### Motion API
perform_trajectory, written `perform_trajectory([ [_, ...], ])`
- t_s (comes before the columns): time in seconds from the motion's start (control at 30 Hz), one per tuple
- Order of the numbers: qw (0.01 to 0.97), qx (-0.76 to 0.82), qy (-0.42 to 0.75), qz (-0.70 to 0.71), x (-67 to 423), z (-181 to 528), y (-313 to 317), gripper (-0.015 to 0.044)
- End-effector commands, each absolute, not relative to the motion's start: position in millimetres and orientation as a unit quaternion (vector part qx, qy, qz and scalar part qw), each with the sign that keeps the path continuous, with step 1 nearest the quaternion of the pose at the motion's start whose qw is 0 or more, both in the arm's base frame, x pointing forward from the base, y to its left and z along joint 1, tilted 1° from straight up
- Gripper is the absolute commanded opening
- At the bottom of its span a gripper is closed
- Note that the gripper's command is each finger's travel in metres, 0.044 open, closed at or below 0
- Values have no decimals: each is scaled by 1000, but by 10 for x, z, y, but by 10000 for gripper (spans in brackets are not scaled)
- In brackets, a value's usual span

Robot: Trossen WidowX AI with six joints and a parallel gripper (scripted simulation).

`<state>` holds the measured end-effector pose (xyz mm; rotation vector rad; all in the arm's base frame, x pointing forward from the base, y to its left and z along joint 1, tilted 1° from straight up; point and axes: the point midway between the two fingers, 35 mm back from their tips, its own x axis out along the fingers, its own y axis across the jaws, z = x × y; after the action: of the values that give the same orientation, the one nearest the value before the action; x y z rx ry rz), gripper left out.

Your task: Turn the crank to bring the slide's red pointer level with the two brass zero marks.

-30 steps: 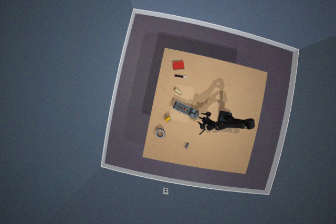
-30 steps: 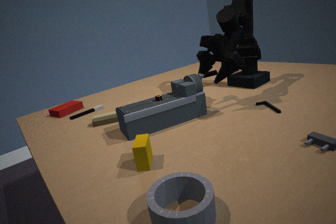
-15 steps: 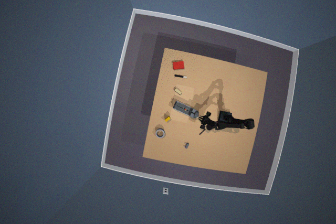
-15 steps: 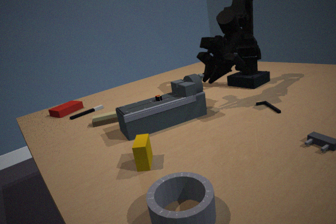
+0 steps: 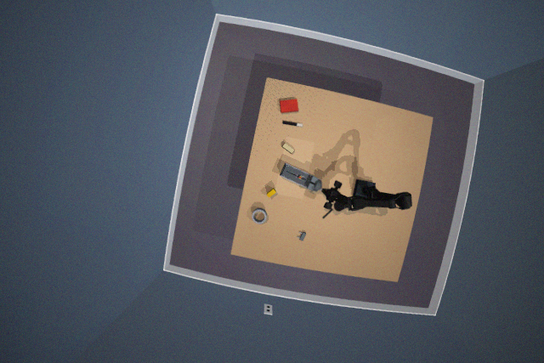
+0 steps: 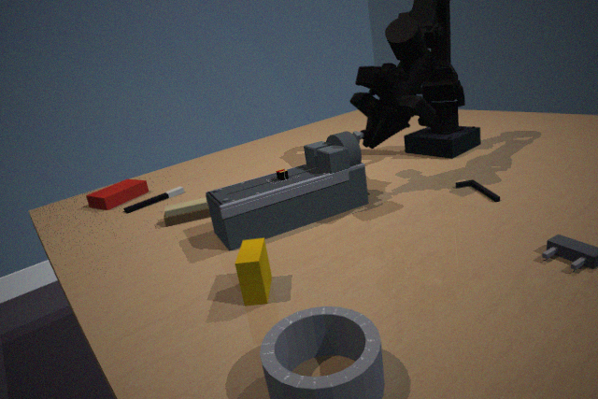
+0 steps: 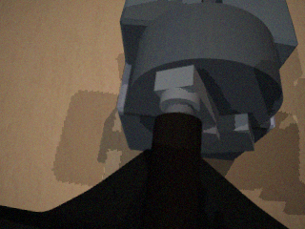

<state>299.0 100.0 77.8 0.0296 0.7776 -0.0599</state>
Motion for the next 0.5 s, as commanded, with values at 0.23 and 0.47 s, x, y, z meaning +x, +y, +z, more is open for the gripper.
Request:
perform_trajectory([
  [0.23,925,15,378,-31,2987,801,960,0],
  [0.47,925,15,378,-31,2983,817,924,0],
])
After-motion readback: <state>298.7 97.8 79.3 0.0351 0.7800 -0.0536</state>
